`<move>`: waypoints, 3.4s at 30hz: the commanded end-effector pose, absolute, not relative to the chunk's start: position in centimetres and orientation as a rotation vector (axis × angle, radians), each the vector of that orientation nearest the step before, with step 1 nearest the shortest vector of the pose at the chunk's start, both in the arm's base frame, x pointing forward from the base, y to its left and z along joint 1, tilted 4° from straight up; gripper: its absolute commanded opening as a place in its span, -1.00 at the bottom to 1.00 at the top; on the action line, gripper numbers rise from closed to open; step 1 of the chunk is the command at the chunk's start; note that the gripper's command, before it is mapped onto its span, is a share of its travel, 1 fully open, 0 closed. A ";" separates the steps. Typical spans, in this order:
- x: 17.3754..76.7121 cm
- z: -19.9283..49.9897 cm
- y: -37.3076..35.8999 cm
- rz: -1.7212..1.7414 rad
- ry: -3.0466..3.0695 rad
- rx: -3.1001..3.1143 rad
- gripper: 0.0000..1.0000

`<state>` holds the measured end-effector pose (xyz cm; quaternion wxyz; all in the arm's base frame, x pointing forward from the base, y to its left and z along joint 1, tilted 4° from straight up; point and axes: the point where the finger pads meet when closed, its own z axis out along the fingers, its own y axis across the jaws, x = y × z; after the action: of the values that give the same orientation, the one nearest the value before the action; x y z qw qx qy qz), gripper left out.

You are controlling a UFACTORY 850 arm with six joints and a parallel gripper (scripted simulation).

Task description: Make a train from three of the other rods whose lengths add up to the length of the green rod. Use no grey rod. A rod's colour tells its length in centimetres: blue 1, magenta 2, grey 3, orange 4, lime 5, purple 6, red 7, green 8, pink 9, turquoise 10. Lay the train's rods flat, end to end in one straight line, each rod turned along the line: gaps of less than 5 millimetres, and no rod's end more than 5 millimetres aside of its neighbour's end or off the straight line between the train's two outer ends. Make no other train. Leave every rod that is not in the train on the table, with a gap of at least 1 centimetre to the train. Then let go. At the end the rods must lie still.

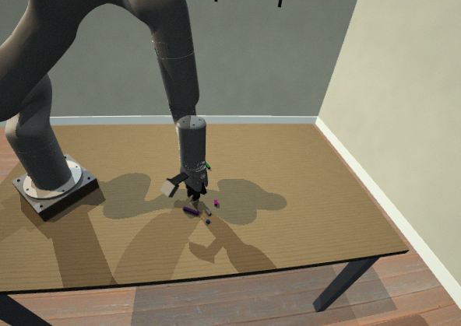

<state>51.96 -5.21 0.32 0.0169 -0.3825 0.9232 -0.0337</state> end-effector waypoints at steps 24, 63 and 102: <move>51.6 8.5 -4.8 -0.104 2.868 -1.188 1.00; 54.1 8.0 -8.8 -0.086 3.067 -0.363 1.00; 57.6 7.0 -16.9 -0.034 2.846 1.149 1.00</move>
<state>57.31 -16.31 7.02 0.0354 0.3395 0.9399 -0.0014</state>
